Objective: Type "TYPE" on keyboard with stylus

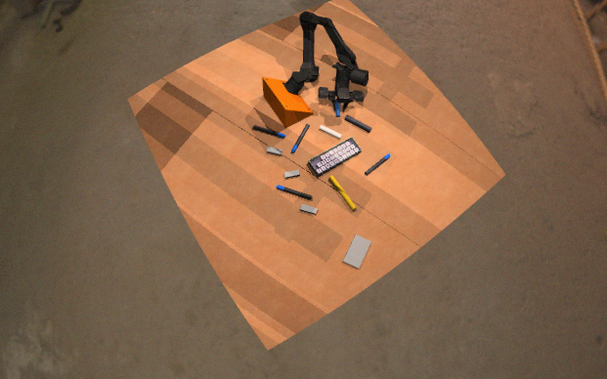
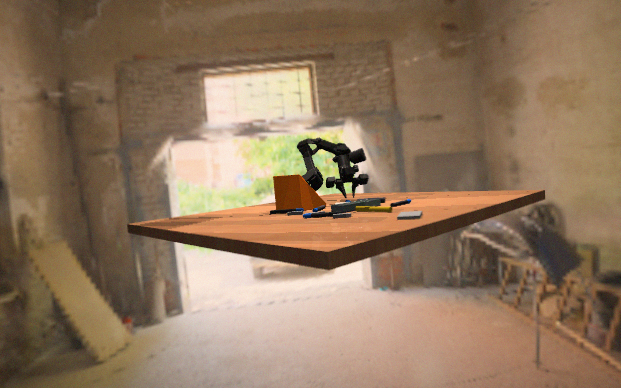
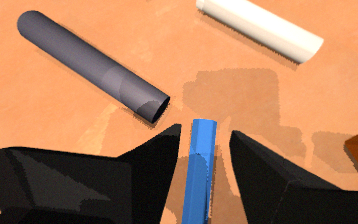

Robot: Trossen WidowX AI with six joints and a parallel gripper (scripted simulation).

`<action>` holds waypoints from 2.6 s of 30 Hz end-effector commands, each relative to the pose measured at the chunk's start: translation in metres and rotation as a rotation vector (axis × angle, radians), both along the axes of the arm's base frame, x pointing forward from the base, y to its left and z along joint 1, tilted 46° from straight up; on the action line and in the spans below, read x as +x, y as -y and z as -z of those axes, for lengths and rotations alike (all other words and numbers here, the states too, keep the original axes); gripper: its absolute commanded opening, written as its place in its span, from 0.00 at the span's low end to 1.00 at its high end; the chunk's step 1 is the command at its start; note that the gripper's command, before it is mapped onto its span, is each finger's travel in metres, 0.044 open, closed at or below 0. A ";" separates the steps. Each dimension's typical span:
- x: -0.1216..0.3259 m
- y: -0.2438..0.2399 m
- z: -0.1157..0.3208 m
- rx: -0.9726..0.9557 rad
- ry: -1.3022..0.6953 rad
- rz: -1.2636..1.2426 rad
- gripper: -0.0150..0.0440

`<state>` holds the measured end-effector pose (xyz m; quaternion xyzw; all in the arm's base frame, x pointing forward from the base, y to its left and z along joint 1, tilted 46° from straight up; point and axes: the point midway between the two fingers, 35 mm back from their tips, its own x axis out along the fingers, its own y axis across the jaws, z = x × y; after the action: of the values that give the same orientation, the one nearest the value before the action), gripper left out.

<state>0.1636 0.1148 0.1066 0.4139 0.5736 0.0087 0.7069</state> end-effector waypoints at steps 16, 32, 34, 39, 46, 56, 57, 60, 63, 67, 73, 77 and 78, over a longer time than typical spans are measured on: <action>-0.002 -0.010 0.011 -0.003 -0.002 0.005 0.51; -0.003 -0.016 0.018 -0.002 -0.002 0.005 0.51; -0.003 -0.016 0.016 0.002 0.000 -0.001 0.46; -0.003 -0.016 0.016 0.002 0.000 -0.001 0.27; -0.001 -0.011 0.011 -0.001 -0.001 -0.001 0.25; 0.002 0.009 -0.007 -0.006 -0.002 -0.001 0.25; 0.003 0.011 -0.009 -0.006 -0.002 0.000 0.25; 0.003 0.017 -0.015 -0.004 -0.001 0.001 0.25; 0.003 0.020 -0.018 -0.003 0.000 0.001 0.25; 0.004 0.017 -0.015 -0.008 0.006 -0.012 0.25; 0.001 0.011 -0.015 0.002 0.065 -0.183 0.25; -0.001 0.007 -0.016 0.014 0.116 -0.296 0.25; -0.002 0.006 -0.016 0.018 0.129 -0.323 0.25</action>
<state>0.1640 0.1051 0.1234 0.3458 0.5829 0.1101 0.7270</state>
